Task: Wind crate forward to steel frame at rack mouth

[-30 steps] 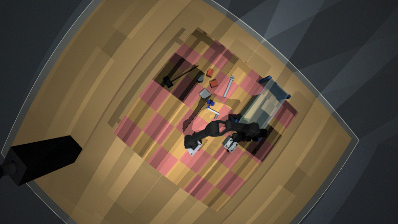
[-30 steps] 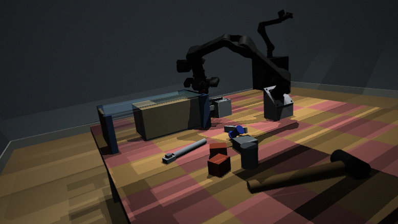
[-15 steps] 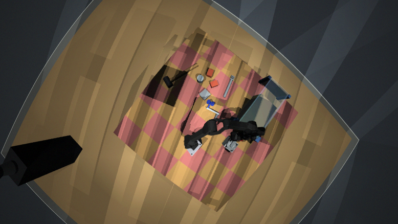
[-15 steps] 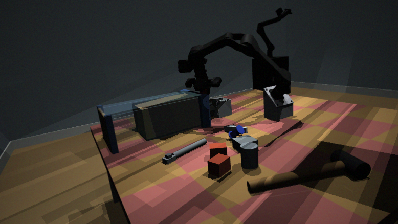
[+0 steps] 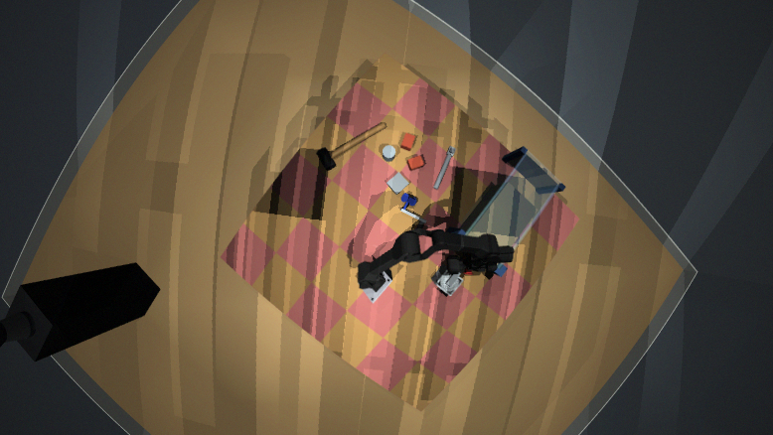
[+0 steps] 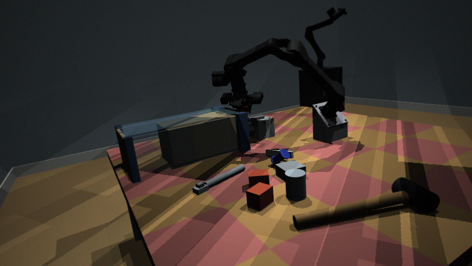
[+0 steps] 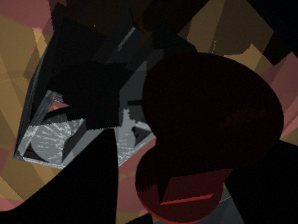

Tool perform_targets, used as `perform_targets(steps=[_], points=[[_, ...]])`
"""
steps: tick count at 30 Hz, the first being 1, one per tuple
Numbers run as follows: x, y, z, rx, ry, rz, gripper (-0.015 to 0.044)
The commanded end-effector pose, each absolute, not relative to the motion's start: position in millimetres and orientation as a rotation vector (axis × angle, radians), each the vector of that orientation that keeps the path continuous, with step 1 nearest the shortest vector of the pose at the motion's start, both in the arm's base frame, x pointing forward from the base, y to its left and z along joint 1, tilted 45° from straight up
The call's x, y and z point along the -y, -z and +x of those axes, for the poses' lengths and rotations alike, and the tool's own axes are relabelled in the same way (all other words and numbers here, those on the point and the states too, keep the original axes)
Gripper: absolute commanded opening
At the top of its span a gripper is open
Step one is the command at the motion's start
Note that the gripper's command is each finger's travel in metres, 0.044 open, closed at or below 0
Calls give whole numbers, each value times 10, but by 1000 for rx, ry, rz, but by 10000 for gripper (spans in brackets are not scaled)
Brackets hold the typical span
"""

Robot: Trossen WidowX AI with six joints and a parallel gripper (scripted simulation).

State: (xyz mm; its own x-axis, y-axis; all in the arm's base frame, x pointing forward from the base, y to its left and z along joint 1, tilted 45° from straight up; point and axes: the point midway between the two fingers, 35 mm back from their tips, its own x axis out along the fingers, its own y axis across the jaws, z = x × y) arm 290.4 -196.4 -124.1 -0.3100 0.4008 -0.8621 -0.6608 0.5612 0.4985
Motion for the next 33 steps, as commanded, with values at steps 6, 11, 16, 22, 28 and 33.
perform_targets(steps=[6, 11, 16, 22, 28, 33], points=[[1953, 1236, 2908, -1555, -1073, -221, 420], [2044, 1152, 2916, -1556, -1073, -223, 440], [2363, 825, 2904, -1560, -1071, -225, 440], [2421, 746, 2884, -1561, -1071, -225, 440], [2576, 299, 2618, -1564, -1072, -224, 440], [2594, 300, 2597, -1558, -1066, -213, 440]])
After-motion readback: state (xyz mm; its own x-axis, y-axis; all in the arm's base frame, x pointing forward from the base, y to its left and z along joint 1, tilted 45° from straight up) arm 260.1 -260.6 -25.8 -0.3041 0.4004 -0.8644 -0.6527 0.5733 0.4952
